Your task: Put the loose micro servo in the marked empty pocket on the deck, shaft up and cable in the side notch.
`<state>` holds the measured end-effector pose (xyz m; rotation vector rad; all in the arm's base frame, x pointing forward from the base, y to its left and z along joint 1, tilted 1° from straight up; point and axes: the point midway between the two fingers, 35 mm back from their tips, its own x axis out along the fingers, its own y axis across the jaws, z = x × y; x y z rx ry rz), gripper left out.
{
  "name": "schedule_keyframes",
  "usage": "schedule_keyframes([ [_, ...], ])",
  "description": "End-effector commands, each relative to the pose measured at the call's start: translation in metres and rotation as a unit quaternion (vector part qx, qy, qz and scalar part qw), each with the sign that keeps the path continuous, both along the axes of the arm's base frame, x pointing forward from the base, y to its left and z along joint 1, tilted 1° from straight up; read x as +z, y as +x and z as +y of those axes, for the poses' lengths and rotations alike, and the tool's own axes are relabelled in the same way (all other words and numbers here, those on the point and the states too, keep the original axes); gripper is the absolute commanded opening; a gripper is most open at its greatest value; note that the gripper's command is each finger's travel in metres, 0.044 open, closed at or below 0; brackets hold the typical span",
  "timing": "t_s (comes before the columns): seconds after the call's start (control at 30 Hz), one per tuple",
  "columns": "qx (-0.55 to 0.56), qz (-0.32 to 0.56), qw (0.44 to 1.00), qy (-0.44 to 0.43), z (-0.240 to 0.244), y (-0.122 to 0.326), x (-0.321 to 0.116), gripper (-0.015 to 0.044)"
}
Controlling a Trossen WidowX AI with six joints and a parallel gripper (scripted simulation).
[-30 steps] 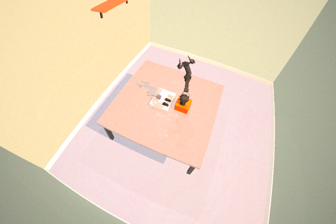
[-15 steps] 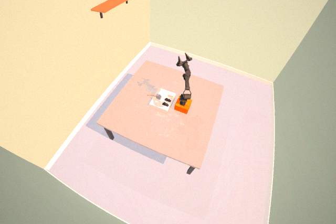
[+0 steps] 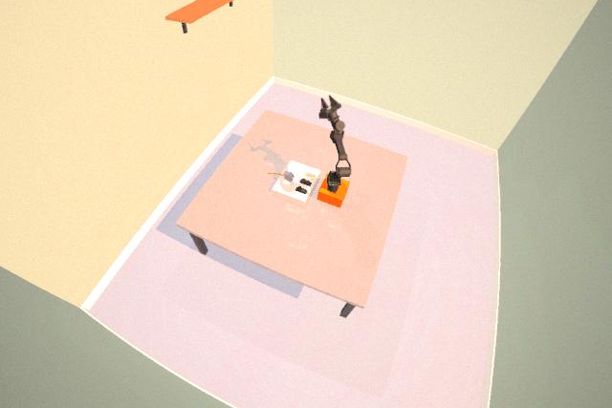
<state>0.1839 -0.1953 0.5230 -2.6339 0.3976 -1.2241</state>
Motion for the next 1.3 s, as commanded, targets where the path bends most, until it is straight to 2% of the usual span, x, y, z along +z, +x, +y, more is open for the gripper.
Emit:
schedule_keyframes([
  [0.0, 0.043, 0.004, 0.997, 0.063, -0.011, 0.018, -0.011, 0.0440],
  [0.33, 0.118, 0.017, 0.979, 0.164, -0.019, 0.052, -0.033, 0.0440],
  [0.63, 0.144, 0.022, 0.967, 0.208, -0.020, 0.066, -0.044, 0.0440],
  [1.27, 0.249, 0.047, 0.868, 0.428, -0.015, 0.134, -0.102, 0.0440],
])
